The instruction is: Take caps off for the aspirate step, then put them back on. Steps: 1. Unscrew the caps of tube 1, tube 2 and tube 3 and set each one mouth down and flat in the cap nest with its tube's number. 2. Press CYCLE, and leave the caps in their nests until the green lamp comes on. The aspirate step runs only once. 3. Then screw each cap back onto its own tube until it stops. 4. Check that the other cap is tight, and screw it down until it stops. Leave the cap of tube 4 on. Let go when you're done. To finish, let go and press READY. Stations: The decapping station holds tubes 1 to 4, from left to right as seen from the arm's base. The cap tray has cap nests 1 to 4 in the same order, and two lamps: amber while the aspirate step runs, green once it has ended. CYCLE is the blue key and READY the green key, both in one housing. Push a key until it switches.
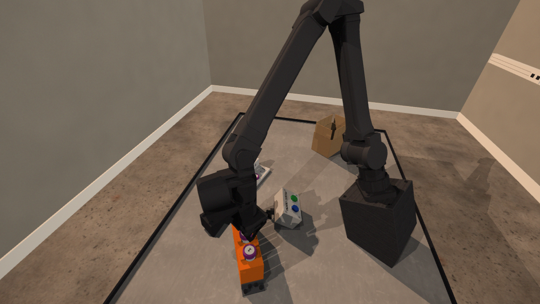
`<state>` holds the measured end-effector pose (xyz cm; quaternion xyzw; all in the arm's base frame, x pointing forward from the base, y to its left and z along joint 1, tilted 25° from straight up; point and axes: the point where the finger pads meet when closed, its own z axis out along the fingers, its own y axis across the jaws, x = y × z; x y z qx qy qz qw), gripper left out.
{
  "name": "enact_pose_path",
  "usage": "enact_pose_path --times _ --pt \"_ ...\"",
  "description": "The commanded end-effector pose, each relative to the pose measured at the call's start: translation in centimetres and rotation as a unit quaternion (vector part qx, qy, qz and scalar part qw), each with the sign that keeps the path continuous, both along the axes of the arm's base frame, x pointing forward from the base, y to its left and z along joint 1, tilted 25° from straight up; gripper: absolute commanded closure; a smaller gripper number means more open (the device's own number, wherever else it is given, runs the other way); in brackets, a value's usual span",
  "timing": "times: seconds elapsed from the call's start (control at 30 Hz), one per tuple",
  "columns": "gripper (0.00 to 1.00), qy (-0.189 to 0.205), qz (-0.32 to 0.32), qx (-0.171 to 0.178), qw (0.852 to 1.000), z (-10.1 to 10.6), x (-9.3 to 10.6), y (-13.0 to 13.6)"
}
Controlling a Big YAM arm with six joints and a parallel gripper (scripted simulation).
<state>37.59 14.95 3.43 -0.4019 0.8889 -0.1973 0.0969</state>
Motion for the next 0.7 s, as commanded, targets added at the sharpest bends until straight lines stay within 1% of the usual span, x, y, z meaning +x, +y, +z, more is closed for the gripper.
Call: enact_pose_path --times 0.0,0.07,0.1,0.57,0.6,0.67 --pt "0.51 0.012 0.035 -0.011 0.999 -0.2 0.1 0.3" --pt "0.51 0.012 0.035 -0.012 0.999 -0.3 0.0 0.3" --pt "1.00 0.000 0.029 -0.004 1.000 0.6 0.7 0.6" --pt "1.00 0.000 0.029 -0.004 1.000 0.6 0.7 0.6" --pt "1.00 0.005 0.010 -0.003 1.000 -0.3 0.0 0.2" --pt "1.00 -0.004 -0.021 0.008 1.000 -0.4 0.0 0.2"
